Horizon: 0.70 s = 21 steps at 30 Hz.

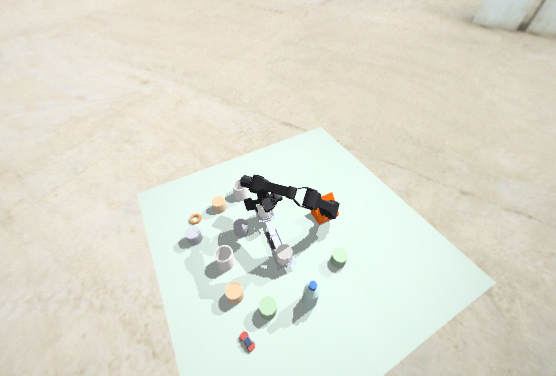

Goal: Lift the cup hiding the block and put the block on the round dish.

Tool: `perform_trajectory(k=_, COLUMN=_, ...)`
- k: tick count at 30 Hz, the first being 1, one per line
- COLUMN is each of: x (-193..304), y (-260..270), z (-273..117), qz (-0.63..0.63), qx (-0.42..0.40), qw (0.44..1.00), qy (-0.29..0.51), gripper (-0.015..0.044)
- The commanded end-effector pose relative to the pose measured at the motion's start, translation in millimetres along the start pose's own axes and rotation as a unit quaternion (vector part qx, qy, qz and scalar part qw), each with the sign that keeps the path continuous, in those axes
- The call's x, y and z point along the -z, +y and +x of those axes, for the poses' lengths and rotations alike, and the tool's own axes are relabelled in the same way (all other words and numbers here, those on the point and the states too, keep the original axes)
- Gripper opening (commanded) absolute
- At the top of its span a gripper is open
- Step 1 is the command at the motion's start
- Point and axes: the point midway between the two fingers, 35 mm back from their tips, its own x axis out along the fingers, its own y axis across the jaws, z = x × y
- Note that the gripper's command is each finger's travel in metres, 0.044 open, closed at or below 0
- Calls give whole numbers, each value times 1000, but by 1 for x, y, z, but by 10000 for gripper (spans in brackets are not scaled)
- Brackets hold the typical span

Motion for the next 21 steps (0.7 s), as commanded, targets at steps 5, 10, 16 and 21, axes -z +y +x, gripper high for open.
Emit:
perform_trajectory(k=5, x=4, y=-4, z=-13, qz=-4, qx=7, qw=1000, qy=7, gripper=0)
perform_trajectory(k=10, x=4, y=-4, z=-20, qz=-4, qx=7, qw=1000, qy=7, gripper=0)
perform_trajectory(k=16, x=4, y=-4, z=-28, qz=-4, qx=7, qw=1000, qy=7, gripper=0)
perform_trajectory(k=21, x=4, y=-4, z=-34, qz=-4, qx=7, qw=1000, qy=8, gripper=0)
